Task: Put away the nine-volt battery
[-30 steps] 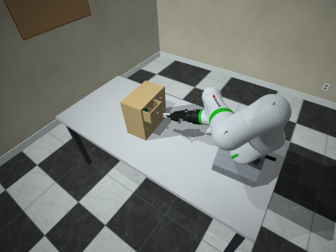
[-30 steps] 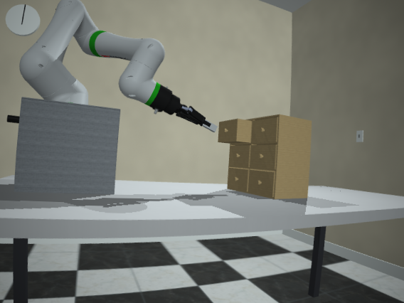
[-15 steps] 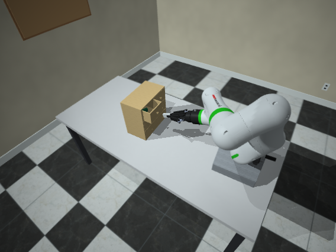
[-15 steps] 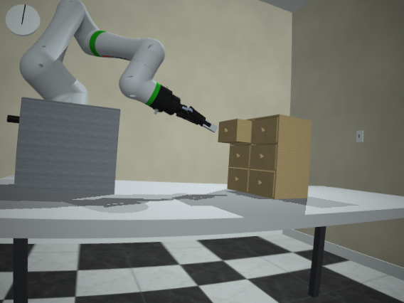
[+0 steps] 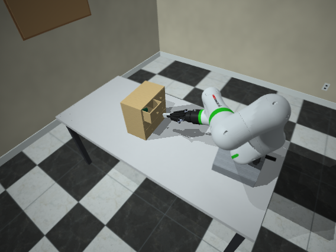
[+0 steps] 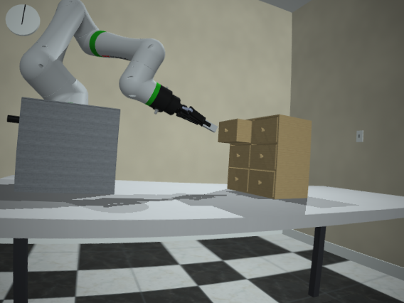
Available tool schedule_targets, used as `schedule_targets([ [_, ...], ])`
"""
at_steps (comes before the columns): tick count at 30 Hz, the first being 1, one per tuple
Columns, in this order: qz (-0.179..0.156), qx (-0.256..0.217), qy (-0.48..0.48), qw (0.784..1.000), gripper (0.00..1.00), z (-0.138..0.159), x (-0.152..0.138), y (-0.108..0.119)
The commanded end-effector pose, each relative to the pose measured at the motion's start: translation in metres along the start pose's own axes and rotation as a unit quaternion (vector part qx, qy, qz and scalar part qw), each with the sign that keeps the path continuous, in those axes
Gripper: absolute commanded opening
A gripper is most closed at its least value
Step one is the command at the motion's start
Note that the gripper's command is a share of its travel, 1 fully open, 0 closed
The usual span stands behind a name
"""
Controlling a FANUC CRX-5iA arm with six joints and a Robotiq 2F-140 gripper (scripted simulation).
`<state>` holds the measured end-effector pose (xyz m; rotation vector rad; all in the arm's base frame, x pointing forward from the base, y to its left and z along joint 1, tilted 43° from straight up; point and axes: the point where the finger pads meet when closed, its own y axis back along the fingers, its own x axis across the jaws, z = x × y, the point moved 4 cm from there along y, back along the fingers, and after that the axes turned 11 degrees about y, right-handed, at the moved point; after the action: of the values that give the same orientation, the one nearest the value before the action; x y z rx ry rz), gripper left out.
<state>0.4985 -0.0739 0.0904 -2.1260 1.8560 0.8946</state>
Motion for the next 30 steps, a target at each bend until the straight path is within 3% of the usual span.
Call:
schedule_targets([
  [1,0.0,0.0,0.0,1.0,0.0,0.0,0.0,0.0],
  [30,0.0,0.0,0.0,1.0,0.0,-0.007,0.001,-0.018],
])
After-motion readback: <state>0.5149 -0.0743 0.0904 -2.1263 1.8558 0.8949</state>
